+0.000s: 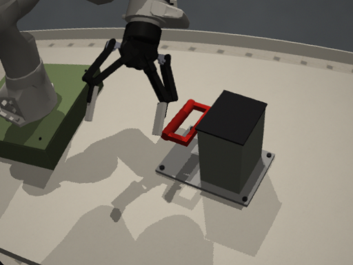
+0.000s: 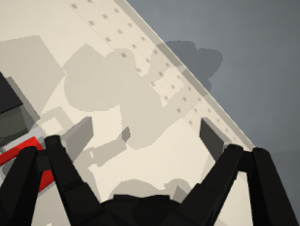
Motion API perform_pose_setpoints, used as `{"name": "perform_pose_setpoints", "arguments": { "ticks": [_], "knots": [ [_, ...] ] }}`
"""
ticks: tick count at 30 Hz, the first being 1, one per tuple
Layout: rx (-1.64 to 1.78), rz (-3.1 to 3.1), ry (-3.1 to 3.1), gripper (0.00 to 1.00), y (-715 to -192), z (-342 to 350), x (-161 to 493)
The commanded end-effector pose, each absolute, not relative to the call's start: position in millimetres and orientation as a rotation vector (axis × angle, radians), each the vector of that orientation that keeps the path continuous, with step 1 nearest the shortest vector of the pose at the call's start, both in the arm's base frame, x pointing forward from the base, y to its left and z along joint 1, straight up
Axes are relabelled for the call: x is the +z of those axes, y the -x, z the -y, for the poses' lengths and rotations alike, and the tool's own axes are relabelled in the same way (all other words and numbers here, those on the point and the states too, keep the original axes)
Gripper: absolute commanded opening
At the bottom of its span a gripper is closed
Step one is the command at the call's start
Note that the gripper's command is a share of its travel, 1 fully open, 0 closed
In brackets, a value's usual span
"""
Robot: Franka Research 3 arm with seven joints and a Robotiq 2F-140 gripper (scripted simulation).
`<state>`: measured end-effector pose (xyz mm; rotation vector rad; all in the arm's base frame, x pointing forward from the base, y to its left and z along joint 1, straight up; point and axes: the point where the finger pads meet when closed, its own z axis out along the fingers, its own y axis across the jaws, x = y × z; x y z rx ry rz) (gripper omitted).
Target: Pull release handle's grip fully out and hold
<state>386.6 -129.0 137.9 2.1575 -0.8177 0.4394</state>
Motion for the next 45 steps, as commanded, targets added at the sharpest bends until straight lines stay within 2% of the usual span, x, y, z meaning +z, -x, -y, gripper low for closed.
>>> {"name": "perform_pose_setpoints", "arguments": {
  "ticks": [1,15,31,42,43,45],
  "knots": [
    [0.391,1.038,-2.2,1.0,-378.7,110.4,123.8],
    [0.227,1.655,-2.208,1.0,-384.0,49.0,110.0],
    [0.029,2.377,-2.03,1.0,-433.4,-13.5,131.6],
    [0.018,2.416,-2.014,1.0,-436.9,-16.0,133.8],
    [0.018,2.416,-2.014,0.0,-436.9,-16.0,133.8],
    [0.018,2.416,-2.014,0.0,-436.9,-16.0,133.8]
  ]
}}
